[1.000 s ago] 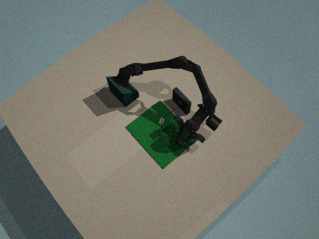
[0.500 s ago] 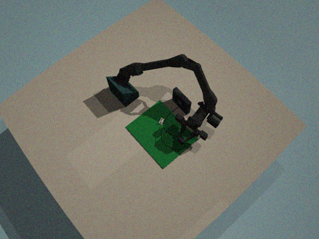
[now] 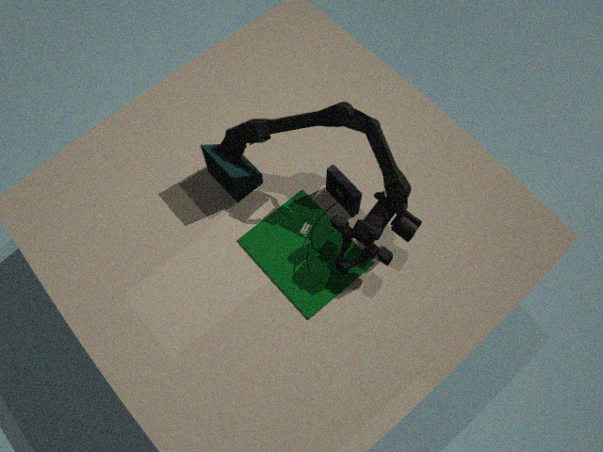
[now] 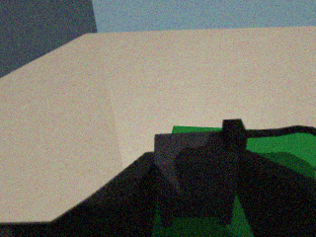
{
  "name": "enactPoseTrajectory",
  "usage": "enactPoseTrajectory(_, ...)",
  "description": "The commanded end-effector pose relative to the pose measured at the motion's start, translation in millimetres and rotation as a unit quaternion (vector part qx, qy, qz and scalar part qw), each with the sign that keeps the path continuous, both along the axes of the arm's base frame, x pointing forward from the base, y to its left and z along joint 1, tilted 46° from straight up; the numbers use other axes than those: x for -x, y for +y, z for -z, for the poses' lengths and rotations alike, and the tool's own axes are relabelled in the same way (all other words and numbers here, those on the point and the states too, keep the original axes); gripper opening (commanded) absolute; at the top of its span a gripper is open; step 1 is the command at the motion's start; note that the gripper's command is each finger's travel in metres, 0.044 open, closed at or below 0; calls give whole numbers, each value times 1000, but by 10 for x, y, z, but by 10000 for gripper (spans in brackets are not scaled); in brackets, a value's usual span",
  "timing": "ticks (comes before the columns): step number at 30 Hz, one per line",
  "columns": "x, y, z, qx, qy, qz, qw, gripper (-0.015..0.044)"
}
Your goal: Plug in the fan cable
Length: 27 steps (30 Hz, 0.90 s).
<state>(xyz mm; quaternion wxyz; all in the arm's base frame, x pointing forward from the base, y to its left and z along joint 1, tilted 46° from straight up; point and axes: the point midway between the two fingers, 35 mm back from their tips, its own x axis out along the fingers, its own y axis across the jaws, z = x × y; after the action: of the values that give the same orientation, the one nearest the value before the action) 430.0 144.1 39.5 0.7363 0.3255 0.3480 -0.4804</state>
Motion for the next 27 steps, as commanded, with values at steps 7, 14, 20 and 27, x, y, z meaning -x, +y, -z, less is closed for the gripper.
enactPoseTrajectory(7, -1, -19, -21, 0, 0, 0, 1000, 0)
enactPoseTrajectory(14, 6, 13, 22, -1, -1, 0, 1000, 0)
enactPoseTrajectory(20, 12, 46, 57, -1, -1, 1, 1000, 0)
enactPoseTrajectory(27, 19, 85, 94, -1, -1, 1, 1000, 0)
